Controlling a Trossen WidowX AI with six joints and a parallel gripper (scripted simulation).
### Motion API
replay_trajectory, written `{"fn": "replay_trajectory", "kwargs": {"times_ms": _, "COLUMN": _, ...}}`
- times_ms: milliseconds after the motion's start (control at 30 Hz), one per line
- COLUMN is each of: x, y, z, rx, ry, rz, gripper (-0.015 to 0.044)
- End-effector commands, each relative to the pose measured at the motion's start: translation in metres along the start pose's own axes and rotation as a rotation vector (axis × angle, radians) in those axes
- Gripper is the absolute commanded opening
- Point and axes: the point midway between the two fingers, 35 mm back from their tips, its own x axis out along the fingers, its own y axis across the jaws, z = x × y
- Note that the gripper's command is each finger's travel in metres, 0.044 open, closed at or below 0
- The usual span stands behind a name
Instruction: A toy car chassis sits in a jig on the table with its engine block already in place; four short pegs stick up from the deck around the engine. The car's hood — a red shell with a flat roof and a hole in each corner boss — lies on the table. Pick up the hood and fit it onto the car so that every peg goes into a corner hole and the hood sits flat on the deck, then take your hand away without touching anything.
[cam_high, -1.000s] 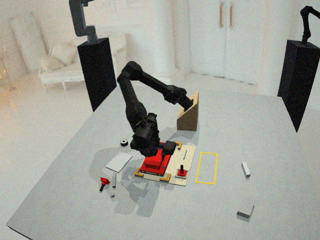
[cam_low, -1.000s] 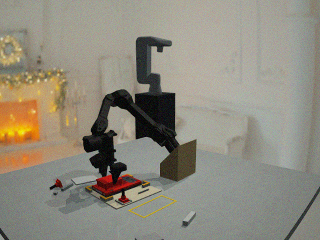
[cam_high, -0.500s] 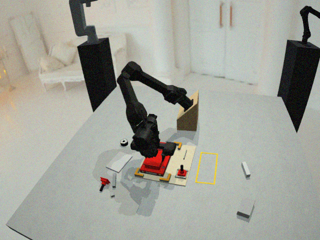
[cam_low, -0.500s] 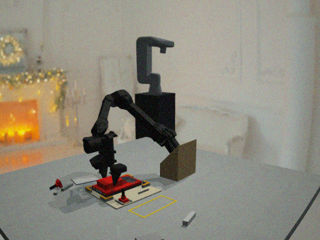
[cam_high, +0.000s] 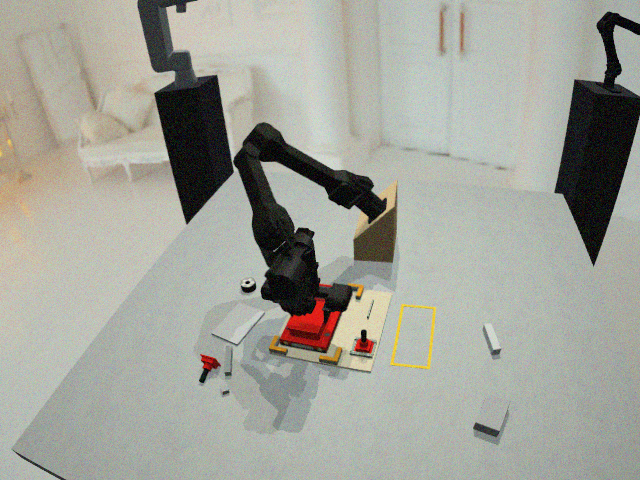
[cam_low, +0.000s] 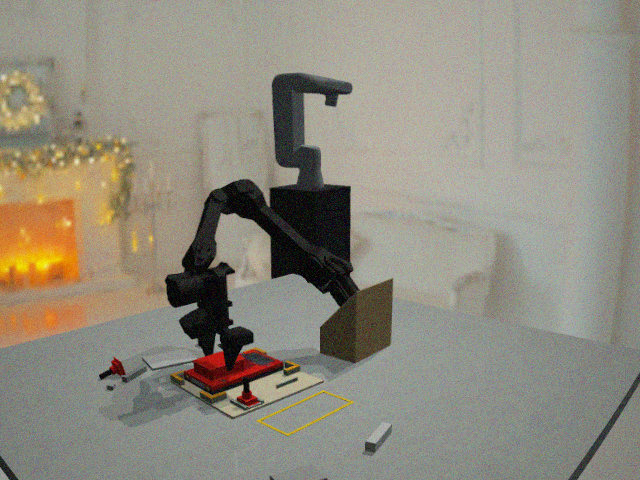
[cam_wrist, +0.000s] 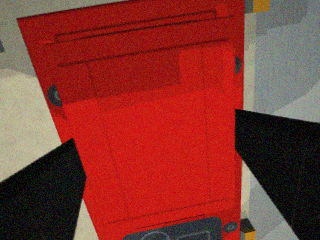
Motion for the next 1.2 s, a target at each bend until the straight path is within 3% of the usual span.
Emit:
{"fn": "replay_trajectory", "kwargs": {"times_ms": 0, "x": 0.0, "y": 0.0, "z": 0.0, "rx": 0.0, "ry": 0.0, "rz": 0.0, "gripper": 0.0368}}
{"fn": "replay_trajectory", "kwargs": {"times_ms": 100, "x": 0.0, "y": 0.0, "z": 0.0, "rx": 0.0, "ry": 0.0, "rz": 0.0, "gripper": 0.044}}
{"fn": "replay_trajectory", "kwargs": {"times_ms": 233, "x": -0.011, "y": 0.001, "z": 0.001, "rx": 0.0, "ry": 0.0, "rz": 0.001, "gripper": 0.044}}
{"fn": "replay_trajectory", "kwargs": {"times_ms": 467, "x": -0.069, "y": 0.002, "z": 0.0, "rx": 0.0, "ry": -0.003, "rz": -0.004, "gripper": 0.044}}
{"fn": "replay_trajectory", "kwargs": {"times_ms": 1167, "x": -0.071, "y": 0.002, "z": 0.0, "rx": 0.0, "ry": -0.003, "rz": -0.005, "gripper": 0.044}}
